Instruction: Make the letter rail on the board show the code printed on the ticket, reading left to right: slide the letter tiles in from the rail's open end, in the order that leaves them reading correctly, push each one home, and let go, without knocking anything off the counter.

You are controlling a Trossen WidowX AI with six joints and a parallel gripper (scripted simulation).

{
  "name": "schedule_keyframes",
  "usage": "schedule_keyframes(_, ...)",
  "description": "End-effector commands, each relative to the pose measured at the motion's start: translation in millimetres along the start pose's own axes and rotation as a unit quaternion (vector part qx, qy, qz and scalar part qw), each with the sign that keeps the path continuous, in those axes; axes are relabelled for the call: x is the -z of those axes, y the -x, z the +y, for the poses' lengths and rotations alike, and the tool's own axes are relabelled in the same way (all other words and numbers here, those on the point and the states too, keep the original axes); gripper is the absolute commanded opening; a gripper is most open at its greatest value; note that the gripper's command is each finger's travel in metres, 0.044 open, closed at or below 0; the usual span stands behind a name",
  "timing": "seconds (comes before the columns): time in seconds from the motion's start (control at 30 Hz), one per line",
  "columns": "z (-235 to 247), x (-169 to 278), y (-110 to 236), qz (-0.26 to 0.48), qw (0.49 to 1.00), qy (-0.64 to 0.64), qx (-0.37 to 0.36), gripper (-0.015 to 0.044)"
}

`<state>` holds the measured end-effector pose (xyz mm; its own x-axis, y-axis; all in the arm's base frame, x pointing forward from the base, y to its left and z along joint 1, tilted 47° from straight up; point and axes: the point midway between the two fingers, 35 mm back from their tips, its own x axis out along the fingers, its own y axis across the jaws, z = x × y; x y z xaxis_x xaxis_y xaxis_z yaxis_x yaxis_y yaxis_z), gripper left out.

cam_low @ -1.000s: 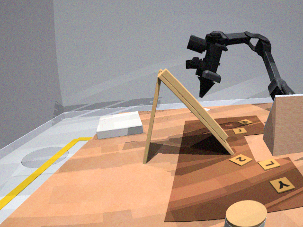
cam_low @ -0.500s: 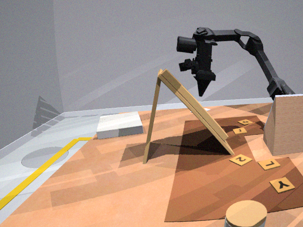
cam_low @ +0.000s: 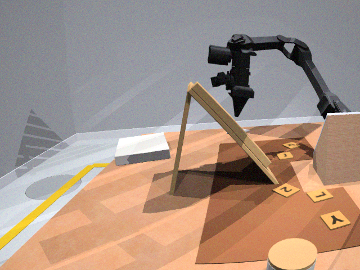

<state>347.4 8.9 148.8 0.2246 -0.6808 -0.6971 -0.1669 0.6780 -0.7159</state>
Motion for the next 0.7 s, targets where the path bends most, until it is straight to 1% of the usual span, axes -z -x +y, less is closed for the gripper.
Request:
schedule_keyframes(0.0,-2.0,-3.6,0.4,-0.003,1.0,-0.001,0.002,0.0)
schedule_keyframes(0.67,-4.5,-11.5,-5.2,-0.004,1.0,-0.002,0.002,0.0)
